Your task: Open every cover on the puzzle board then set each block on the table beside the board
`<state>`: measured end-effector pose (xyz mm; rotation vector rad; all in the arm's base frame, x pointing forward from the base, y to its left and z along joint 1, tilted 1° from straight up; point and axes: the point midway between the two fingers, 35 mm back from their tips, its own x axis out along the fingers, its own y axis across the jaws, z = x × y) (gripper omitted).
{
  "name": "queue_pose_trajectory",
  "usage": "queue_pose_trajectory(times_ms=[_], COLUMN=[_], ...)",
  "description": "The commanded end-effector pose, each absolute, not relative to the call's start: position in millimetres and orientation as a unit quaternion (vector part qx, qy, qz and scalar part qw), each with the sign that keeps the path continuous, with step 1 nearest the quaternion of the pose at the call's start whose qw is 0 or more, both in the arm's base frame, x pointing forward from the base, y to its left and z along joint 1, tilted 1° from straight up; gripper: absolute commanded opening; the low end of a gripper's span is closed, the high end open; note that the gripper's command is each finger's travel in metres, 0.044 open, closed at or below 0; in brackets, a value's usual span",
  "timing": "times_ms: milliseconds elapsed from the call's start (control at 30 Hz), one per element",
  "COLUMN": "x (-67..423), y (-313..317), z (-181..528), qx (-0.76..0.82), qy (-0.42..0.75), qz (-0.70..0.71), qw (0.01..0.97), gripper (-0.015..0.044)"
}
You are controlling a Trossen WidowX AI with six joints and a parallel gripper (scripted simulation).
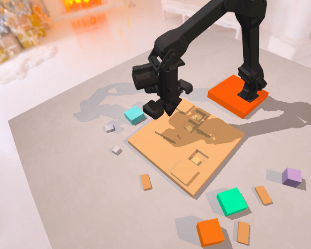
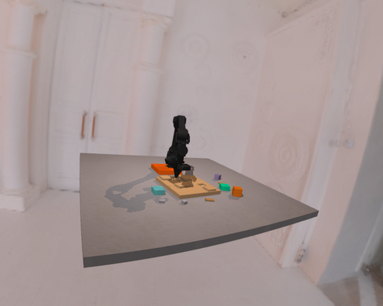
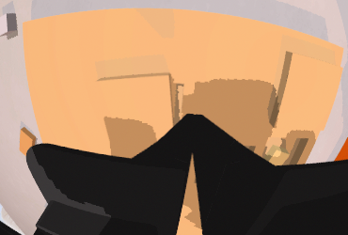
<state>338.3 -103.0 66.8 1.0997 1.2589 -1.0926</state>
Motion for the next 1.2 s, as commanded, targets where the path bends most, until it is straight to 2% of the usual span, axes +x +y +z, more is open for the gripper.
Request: queue_pose_trajectory(times_ms=[0, 1167], x=[336.8, 335.7], y=[-103.1, -103.2], z=[59.4, 27.9], qx=[0.462, 0.462], qy=[0.532, 0.532], qz=[-0.463, -0.463], qw=[0.538, 0.538], gripper=[0.0, 0.0])
